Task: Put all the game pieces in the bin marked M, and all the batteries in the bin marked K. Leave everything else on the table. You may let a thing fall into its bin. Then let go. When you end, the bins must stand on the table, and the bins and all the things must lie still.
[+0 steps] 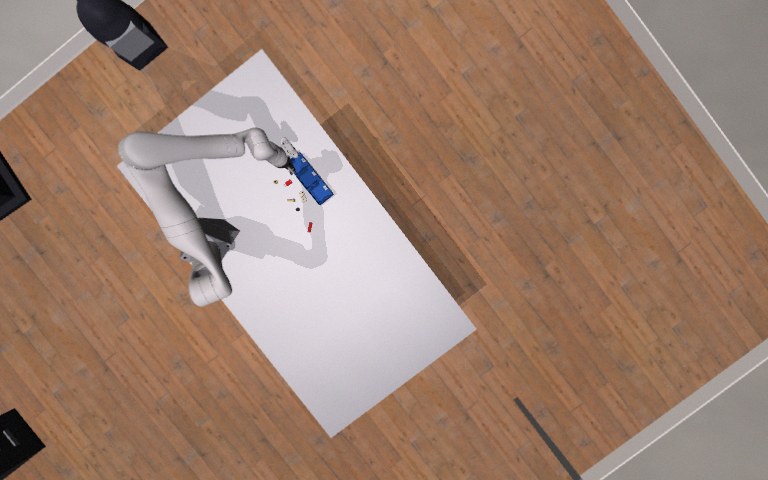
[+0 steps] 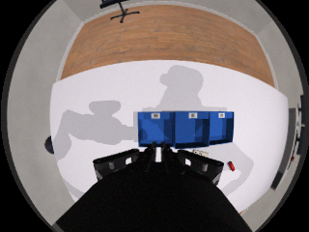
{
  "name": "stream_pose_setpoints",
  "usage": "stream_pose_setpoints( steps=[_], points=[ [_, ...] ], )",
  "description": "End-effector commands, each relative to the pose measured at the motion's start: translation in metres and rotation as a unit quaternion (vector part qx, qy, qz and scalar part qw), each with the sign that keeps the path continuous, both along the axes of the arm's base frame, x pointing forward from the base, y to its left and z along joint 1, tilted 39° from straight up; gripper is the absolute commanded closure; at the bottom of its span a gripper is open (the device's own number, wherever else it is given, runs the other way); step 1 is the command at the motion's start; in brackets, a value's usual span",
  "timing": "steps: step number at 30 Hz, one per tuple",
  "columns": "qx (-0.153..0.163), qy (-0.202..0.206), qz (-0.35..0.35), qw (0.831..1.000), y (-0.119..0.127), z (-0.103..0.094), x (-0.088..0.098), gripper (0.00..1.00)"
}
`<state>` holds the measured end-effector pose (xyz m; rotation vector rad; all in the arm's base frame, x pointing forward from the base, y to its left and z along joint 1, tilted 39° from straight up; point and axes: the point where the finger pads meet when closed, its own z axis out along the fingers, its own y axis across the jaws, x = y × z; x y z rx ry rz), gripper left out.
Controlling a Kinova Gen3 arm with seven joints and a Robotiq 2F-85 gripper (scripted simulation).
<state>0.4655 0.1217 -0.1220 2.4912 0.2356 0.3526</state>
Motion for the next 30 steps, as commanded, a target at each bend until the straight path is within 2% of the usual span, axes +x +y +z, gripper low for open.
stream_pose_setpoints(
  steps=[1, 5, 30],
  points=[
    [-0.004, 0.005, 0.003, 1.000, 0.003, -0.004, -0.003, 0.91],
    [-0.005, 0.005, 0.005, 1.000, 0.002, -0.004, -0.002, 0.91],
    [-0.001, 0.001, 0.005, 1.000, -0.030, -0.052, 0.019, 0.91]
  ],
)
